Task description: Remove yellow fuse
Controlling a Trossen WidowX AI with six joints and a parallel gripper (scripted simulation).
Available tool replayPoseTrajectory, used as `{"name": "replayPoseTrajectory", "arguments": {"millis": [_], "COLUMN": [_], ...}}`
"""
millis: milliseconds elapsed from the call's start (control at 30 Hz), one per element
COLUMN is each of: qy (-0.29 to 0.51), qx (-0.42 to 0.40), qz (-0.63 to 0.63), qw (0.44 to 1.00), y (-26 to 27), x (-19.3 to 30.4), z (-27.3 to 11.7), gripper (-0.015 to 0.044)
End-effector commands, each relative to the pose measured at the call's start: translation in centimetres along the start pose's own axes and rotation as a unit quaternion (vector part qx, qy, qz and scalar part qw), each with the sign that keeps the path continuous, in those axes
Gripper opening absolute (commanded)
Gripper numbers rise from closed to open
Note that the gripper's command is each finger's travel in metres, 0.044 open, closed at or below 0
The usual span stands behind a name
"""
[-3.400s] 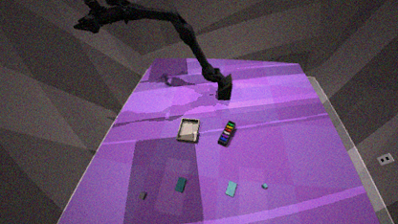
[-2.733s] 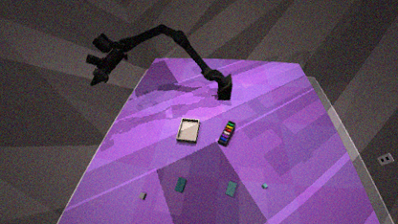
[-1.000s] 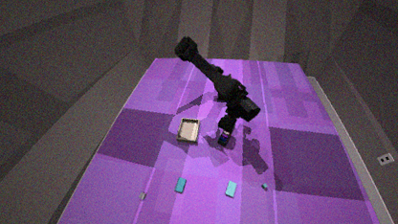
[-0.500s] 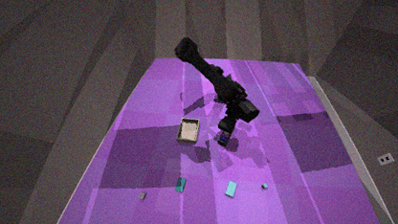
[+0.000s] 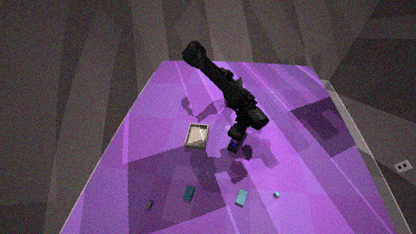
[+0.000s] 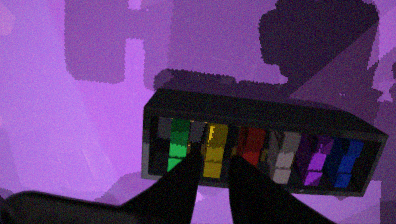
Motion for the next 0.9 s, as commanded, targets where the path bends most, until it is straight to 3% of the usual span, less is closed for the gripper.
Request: {"name": "replayPoseTrajectory", "arguments": {"millis": [0,867], "qy": [0.002,0.002], "qx": [0.002,0.003], "qz": [-0.003,-0.003], "qw": [1.000,1.000], "y": [-0.1,-0.1], "x": [0.1,0.1], "z": [0.4,1.5], "gripper": [0.0070,0.0070]}}
Point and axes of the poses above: the point midway between the two fingers, 35 mm back from their tips, its own z axis out along the fingers, its own y axis across the jaws, x = y × z, the point moved 4 cm from there along -z, back along the fingers, and after that the axes turned 9 degrees about z, right-handed, at the moved point
